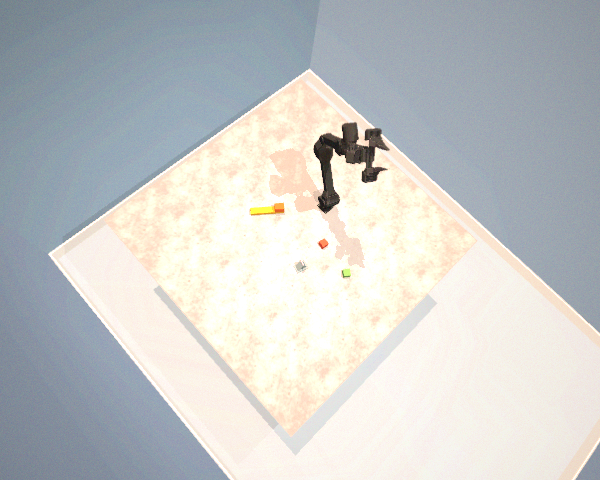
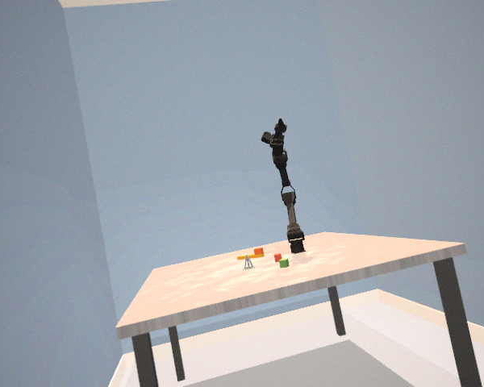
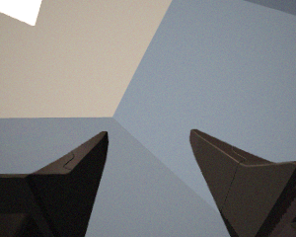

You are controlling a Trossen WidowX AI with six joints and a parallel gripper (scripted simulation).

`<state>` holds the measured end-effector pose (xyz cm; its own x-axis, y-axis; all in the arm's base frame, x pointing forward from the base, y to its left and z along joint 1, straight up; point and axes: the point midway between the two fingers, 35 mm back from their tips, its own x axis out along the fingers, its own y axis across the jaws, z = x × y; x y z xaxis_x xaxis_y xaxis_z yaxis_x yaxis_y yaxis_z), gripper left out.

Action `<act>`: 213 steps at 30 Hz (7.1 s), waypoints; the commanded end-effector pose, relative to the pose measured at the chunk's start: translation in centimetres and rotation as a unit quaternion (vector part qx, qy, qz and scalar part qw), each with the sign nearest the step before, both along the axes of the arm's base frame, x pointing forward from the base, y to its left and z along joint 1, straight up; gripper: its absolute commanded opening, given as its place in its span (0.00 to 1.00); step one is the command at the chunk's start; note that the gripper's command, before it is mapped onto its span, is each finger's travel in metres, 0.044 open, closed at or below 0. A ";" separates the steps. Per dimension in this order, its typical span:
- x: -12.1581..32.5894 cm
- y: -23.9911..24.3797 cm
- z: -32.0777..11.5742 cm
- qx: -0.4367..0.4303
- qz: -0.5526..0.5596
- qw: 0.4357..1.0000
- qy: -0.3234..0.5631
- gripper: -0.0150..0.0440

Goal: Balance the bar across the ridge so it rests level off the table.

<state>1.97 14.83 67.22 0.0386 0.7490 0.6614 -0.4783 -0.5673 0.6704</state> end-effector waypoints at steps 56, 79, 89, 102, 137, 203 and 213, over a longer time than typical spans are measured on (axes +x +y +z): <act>31.9 -1.8 -25.1 -0.487 -0.474 0.721 0.134 0.79; 35.4 -14.4 -36.6 -0.650 -0.473 0.542 0.247 0.79; 34.3 -20.0 -41.3 -0.700 -0.437 0.475 0.307 0.79; 30.6 -26.5 -46.6 -0.745 -0.361 0.404 0.388 0.79; 23.0 -32.8 -59.3 -0.763 -0.220 0.355 0.493 0.79; 23.4 -32.9 -59.5 -0.762 -0.221 0.357 0.494 0.25; 23.4 -33.0 -56.9 -0.762 -0.221 0.356 0.494 0.25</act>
